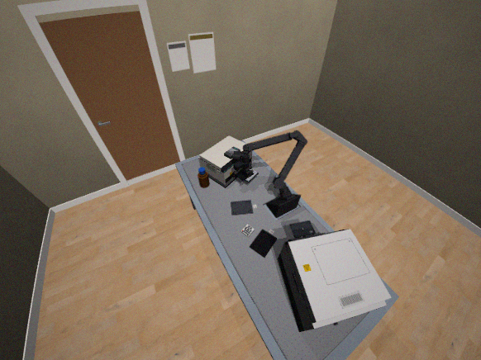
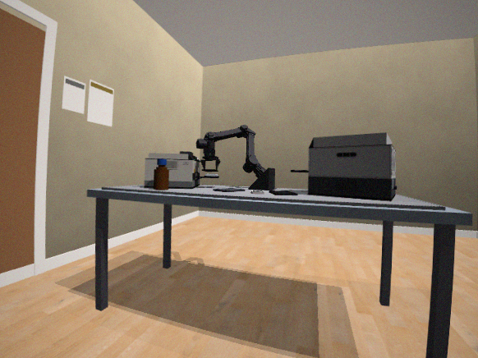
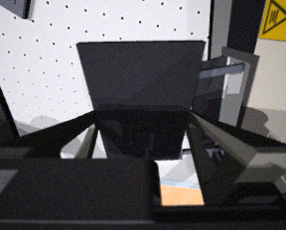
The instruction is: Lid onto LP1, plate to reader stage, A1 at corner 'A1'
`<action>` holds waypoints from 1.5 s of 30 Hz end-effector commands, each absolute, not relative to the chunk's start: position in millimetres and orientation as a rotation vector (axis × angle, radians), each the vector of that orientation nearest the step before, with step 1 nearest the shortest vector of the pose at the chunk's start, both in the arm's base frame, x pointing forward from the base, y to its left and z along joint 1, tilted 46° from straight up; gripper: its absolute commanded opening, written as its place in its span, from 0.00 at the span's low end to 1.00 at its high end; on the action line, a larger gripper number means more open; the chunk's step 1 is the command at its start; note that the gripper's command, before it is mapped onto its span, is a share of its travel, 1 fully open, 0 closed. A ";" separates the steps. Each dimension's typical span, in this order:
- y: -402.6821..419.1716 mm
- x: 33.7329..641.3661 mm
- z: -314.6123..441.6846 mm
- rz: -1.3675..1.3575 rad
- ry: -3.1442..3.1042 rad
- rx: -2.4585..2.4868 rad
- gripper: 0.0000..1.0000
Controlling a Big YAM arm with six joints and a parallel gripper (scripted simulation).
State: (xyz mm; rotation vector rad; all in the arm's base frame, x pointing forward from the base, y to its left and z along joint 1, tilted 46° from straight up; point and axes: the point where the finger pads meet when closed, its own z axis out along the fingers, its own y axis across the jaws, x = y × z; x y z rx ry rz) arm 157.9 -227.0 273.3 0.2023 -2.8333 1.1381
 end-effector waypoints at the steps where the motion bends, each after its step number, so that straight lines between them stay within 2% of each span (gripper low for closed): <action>1: -229.0 171.4 282.8 1.174 -2.877 0.064 0.85; 23: -216.9 219.3 274.0 1.190 -2.970 -0.099 0.85; 45: -192.2 261.3 234.0 1.141 -2.971 -0.212 0.85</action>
